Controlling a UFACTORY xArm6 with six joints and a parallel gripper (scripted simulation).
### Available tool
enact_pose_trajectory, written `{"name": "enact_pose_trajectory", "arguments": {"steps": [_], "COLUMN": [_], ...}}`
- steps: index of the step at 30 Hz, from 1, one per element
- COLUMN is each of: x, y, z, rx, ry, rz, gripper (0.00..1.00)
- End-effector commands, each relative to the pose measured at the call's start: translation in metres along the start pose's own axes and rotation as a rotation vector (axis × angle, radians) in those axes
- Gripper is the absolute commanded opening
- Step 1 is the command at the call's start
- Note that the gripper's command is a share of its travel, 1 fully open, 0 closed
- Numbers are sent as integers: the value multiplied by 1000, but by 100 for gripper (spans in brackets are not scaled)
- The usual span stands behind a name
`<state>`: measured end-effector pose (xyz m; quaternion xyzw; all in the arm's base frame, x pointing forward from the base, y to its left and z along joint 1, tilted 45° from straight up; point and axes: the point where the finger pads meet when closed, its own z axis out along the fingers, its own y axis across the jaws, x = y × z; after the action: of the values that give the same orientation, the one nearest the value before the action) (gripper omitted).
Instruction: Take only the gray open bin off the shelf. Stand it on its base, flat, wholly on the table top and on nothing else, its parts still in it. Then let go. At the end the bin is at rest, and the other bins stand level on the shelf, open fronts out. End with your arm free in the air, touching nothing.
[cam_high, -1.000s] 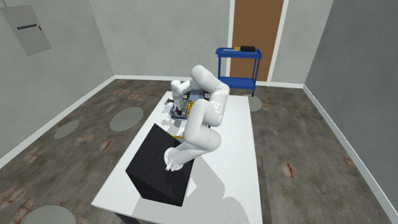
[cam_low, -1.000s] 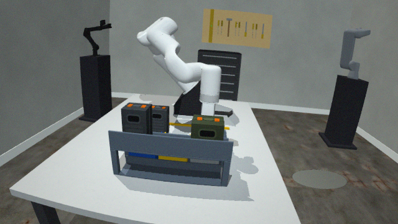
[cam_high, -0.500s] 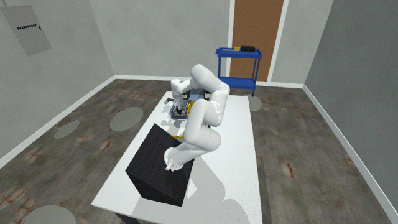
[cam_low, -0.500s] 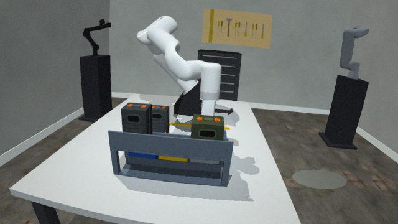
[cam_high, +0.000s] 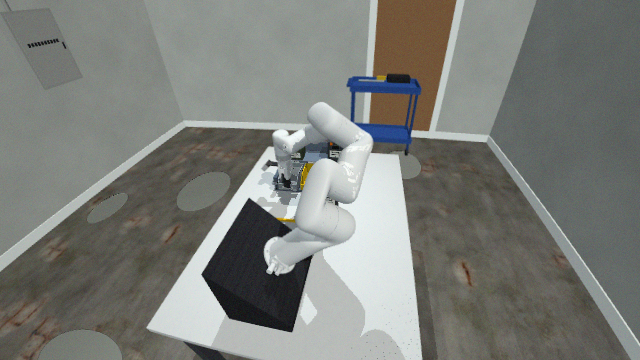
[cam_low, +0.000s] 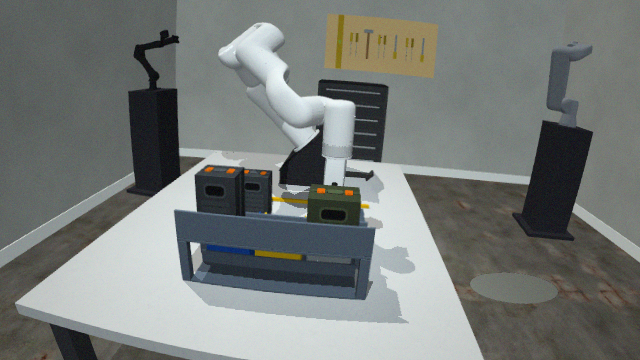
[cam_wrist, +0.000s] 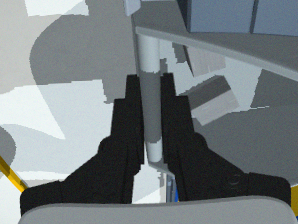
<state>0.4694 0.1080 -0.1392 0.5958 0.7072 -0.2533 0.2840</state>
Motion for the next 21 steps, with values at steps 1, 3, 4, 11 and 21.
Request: {"name": "enact_pose_trajectory", "arguments": {"steps": [1, 3, 4, 11, 21], "x": [0, 0, 0, 0, 0], "y": [-4, -16, -22, -28, -52], "z": [-2, -2, -2, -2, -2], "rx": [-4, -4, -4, -4, -3], "ry": [2, 2, 2, 2, 2], "rz": [1, 1, 1, 1, 1], "gripper": [0, 0, 0, 0, 0]}}
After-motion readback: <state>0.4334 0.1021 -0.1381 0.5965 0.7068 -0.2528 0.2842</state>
